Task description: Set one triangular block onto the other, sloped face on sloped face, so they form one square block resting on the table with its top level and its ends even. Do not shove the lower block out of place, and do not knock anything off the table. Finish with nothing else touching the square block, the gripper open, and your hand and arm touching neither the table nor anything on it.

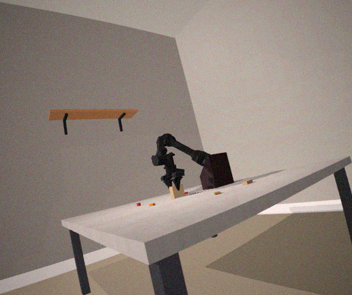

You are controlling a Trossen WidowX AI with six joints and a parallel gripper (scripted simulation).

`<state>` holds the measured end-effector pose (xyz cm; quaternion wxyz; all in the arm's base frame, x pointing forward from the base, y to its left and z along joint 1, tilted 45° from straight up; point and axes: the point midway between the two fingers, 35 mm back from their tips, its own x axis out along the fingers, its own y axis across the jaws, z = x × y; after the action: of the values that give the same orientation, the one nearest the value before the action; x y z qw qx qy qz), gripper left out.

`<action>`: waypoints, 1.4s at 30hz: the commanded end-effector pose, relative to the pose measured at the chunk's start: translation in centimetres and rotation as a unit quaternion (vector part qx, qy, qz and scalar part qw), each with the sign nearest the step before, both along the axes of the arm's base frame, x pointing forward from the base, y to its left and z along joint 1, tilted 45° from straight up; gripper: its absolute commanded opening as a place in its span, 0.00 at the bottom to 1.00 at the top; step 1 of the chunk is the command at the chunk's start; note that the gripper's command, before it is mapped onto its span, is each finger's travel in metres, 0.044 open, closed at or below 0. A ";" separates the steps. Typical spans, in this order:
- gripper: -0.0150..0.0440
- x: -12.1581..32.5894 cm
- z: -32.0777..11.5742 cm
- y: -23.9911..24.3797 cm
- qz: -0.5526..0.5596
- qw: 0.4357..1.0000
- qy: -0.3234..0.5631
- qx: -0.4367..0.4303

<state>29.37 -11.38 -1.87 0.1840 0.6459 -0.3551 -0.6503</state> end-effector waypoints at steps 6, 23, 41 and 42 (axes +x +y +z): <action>1.00 0.0 0.0 0.0 0.000 1.000 0.000 0.000; 1.00 1.4 7.4 7.5 0.007 1.000 -0.004 0.003; 1.00 1.4 7.4 7.5 0.007 1.000 -0.004 0.003; 1.00 1.4 7.4 7.5 0.007 1.000 -0.004 0.003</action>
<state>30.68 -3.92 5.50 0.1845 0.6508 -0.3509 -0.6476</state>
